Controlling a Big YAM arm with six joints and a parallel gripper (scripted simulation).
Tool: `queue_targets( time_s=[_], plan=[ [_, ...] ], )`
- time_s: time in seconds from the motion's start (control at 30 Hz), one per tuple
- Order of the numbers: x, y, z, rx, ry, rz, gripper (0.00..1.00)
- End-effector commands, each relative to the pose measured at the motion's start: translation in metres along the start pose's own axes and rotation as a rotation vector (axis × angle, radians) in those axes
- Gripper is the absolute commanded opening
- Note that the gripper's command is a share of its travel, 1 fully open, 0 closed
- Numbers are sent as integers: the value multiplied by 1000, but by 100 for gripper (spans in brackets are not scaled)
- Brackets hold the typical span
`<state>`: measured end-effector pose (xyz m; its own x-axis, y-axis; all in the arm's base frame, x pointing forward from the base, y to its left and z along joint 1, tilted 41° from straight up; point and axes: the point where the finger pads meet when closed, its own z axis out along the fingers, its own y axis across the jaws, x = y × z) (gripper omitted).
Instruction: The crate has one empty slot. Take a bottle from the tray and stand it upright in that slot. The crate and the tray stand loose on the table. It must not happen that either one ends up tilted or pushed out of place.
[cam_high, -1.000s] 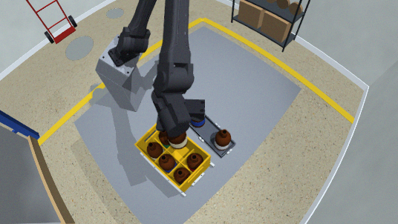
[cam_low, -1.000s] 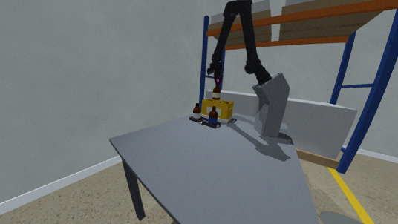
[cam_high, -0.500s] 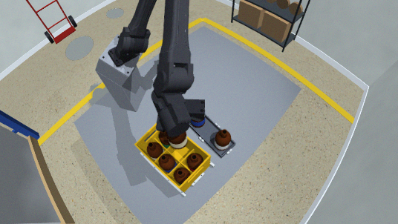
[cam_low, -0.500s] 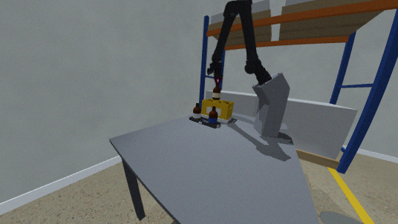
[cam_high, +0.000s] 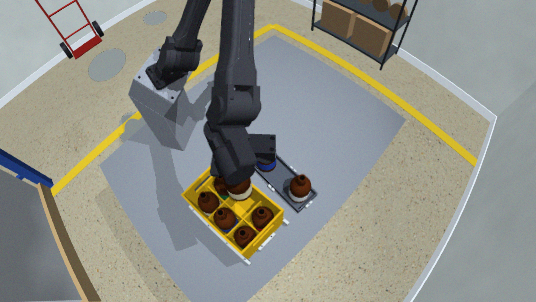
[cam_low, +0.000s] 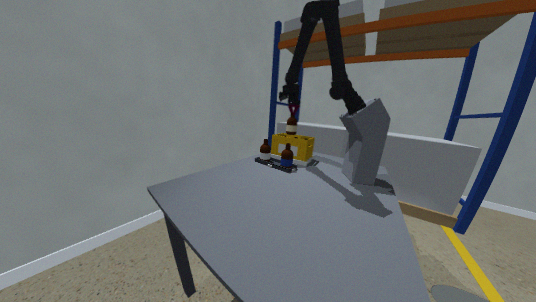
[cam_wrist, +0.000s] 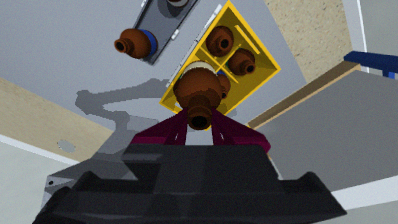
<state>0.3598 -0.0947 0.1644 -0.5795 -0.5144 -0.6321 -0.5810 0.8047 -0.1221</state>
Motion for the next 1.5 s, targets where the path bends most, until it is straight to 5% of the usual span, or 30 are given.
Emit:
queue_targets(
  time_s=[0.0,1.47],
  plan=[
    [-12,-25,-12,51,-21,-27,0],
    [0,-20,-4,40,-15,-19,0]
  ],
)
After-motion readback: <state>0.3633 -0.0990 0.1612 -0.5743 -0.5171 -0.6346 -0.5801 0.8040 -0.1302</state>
